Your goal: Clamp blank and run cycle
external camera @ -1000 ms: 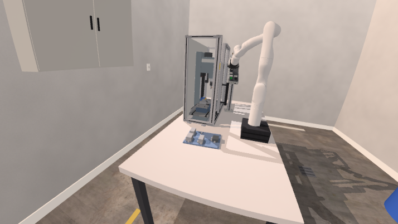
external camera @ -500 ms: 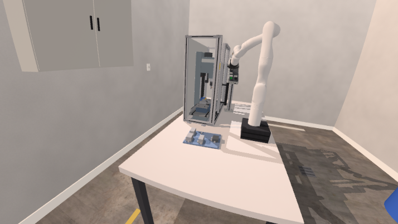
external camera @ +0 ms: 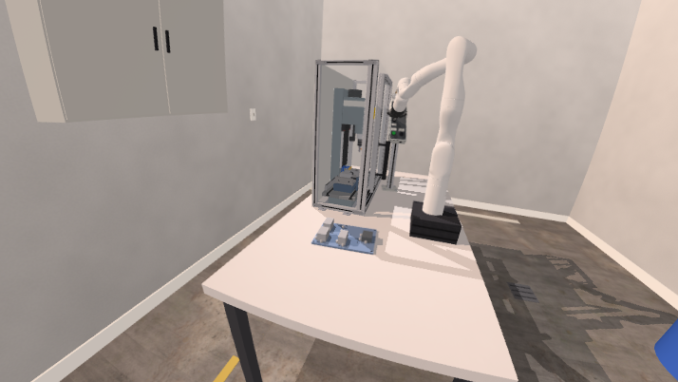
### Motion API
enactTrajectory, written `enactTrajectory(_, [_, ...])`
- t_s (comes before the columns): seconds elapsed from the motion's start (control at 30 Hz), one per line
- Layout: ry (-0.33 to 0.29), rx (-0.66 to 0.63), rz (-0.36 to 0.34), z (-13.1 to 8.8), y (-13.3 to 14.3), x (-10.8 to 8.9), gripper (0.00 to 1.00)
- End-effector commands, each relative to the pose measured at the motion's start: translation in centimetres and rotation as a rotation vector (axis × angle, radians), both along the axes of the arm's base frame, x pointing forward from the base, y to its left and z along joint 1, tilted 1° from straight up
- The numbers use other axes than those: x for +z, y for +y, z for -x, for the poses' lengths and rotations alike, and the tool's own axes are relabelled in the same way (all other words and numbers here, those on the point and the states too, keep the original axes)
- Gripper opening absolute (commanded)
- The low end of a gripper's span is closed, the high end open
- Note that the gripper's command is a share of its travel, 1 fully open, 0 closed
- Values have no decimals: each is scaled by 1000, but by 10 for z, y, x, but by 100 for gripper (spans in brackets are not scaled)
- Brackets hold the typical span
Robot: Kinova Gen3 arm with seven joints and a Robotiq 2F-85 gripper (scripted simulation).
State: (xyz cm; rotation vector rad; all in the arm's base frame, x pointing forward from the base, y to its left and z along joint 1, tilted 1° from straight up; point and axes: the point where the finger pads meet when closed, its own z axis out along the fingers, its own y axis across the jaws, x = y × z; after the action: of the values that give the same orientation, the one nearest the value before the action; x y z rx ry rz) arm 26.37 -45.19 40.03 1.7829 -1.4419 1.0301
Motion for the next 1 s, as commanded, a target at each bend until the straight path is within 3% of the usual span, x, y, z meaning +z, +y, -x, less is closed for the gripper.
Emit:
enactTrajectory(0.0, [-1,0,1,0,0,1,10])
enactTrajectory(0.73, [-1,0,1,-1,-3,-1,10])
enactTrajectory(0.97, [-1,0,1,5,23,14,10])
